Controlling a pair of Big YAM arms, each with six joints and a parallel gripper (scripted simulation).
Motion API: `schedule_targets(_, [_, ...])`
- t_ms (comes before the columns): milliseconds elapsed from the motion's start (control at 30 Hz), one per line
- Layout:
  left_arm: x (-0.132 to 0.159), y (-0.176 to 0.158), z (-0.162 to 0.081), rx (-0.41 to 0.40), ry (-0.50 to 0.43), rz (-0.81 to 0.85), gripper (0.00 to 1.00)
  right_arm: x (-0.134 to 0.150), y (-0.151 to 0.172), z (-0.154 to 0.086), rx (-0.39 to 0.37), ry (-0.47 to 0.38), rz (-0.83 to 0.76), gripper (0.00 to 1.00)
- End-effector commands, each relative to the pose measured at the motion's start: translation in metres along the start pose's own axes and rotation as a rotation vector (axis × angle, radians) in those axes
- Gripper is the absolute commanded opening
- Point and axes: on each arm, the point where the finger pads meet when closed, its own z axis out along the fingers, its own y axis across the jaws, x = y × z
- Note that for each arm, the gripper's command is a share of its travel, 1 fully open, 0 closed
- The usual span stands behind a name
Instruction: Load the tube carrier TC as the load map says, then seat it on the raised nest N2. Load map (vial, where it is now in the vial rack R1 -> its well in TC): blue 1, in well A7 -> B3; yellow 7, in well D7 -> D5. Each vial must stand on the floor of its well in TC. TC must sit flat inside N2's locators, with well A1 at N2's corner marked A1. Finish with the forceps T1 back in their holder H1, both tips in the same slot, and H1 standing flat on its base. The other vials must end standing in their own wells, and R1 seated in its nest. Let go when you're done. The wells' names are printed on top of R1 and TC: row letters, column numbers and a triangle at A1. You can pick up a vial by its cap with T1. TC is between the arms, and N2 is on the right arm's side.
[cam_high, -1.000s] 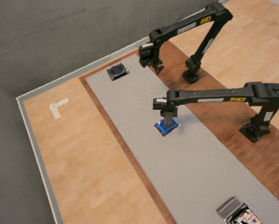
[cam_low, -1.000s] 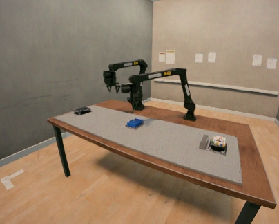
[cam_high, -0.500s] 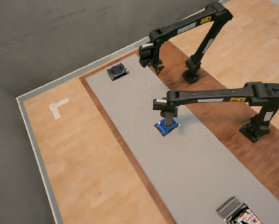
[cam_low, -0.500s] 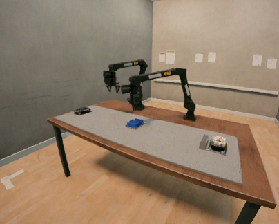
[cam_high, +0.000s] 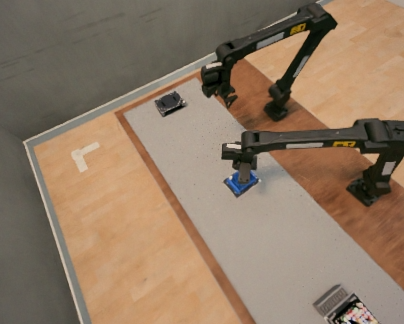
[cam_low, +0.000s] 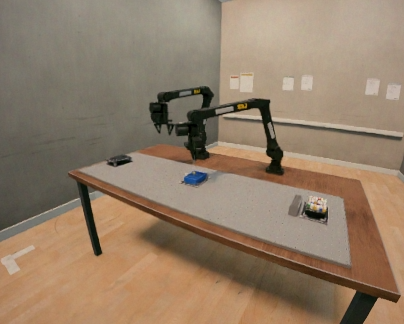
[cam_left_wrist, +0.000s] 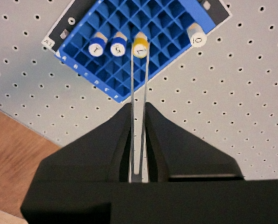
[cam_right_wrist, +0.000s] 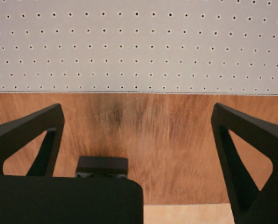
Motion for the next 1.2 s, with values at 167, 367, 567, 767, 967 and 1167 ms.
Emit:
schedule_targets(167, [-0.001, -0.003, -0.015, 0.016, 0.001, -0.002, 0.09, -0.008, -0.001, -0.012, 0.008, -0.032, 0.013, 1.0])
schedule_targets(367, [-0.002, -0.003, -0.015, 0.017, 0.001, -0.002, 0.09, -0.008, -0.001, -0.012, 0.008, -0.032, 0.013, 1.0])
schedule_targets(567, [-0.002, -0.003, -0.015, 0.017, 0.001, -0.002, 0.09, -0.008, -0.001, -0.012, 0.008, -0.032, 0.013, 1.0])
schedule_targets(767, [-0.002, -0.003, -0.015, 0.017, 0.001, -0.002, 0.09, -0.008, -0.001, -0.012, 0.008, -0.032, 0.013, 1.0])
schedule_targets(967, [-0.002, -0.003, -0.015, 0.017, 0.001, -0.002, 0.09, -0.008, -0.001, -0.012, 0.008, -0.032, 0.013, 1.0])
schedule_targets(1167, [-0.002, -0.003, -0.015, 0.017, 0.001, -0.002, 0.09, -0.008, -0.001, -0.012, 0.008, -0.032, 0.013, 1.0])
